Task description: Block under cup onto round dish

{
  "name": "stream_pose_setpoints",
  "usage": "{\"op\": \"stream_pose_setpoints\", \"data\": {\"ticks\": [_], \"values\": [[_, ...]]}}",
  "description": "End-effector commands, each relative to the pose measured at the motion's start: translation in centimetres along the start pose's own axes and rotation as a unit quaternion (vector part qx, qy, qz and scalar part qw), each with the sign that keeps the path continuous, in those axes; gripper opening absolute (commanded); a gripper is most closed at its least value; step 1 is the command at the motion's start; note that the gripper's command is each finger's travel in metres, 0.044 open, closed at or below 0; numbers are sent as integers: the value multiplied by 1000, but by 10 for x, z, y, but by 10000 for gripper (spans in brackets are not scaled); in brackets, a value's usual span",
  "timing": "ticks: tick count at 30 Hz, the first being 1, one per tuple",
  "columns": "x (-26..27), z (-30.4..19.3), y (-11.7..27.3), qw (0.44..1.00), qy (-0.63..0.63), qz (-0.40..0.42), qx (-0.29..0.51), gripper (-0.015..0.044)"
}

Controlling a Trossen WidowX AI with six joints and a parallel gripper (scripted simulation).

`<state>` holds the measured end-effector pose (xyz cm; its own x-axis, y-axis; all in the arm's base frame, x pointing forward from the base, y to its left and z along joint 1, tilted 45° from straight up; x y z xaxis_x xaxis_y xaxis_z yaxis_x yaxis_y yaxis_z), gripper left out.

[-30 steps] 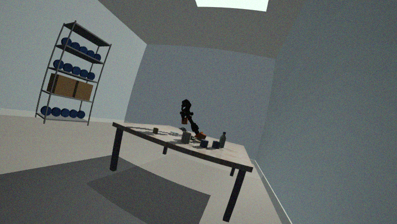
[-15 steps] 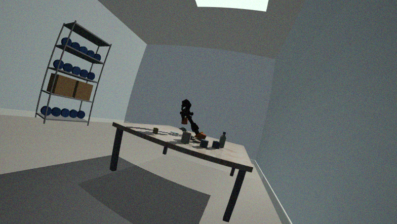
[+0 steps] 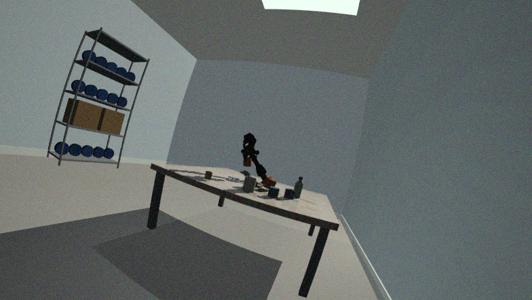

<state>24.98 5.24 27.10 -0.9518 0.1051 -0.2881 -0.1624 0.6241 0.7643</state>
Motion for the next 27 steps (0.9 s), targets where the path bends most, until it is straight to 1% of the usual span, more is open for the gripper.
{"op": "stream_pose_setpoints", "data": {"ticks": [1, 11, 27], "values": [[0, 0, 0, 1000, 0, -1, 0, 0], [0, -2, -1, 1000, 0, 0, 0, 0], [12, -63, -20, 1000, -2, 19, 12, 0]]}}
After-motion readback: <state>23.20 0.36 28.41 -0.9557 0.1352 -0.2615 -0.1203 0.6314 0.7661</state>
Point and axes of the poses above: the point midway between the two fingers, 35 mm back from their tips, its own y axis back along the fingers, its own x axis across the jaws, z = x × y, the point moved 8 cm from there along y, back along the fingers, and after that the axes turned 1 degree about y, right-handed, at the moved point
